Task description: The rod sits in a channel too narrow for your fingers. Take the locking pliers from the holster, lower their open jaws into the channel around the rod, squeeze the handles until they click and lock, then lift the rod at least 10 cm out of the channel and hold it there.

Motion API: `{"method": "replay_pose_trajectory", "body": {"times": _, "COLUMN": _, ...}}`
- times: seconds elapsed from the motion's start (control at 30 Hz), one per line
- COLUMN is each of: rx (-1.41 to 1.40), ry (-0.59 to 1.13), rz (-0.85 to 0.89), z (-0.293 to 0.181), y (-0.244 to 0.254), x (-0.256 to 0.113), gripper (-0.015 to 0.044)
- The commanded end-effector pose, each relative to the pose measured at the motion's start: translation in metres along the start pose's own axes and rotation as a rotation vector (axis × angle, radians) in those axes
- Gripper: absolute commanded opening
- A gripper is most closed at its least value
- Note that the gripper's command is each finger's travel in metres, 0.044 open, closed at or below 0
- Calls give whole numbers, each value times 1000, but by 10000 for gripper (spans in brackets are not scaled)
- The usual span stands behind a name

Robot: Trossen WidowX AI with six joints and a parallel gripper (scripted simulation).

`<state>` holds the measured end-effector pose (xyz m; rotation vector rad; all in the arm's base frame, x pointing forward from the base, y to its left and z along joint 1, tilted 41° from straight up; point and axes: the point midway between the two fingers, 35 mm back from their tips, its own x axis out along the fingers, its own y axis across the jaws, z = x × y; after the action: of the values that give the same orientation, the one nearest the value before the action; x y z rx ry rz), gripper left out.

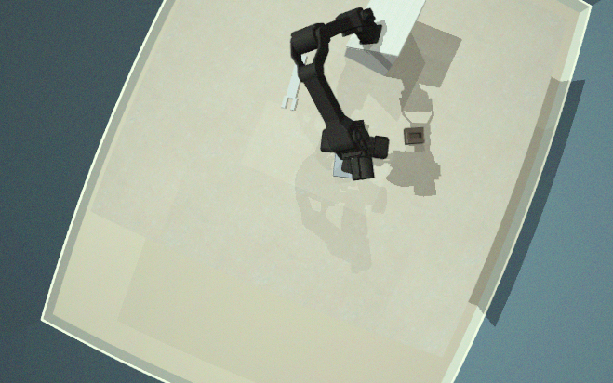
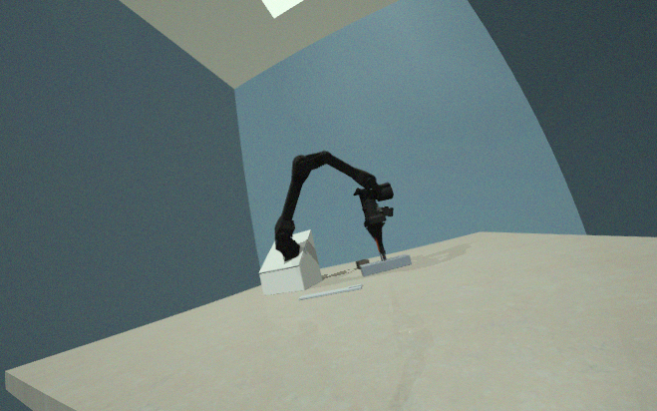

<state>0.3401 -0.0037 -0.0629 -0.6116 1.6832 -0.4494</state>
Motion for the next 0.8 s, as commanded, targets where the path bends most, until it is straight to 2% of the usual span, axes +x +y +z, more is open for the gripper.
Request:
{"method": "replay_pose_trajectory", "body": {"times": 0.0, "rx": -2, "ry": -1, "rz": -3, "z": 1, "y": -2, "x": 1, "gripper": 305}}
{"method": "replay_pose_trajectory", "body": {"times": 0.77, "rx": -2, "ry": -1, "rz": -4, "z": 1, "y": -4, "x": 1, "gripper": 274}}
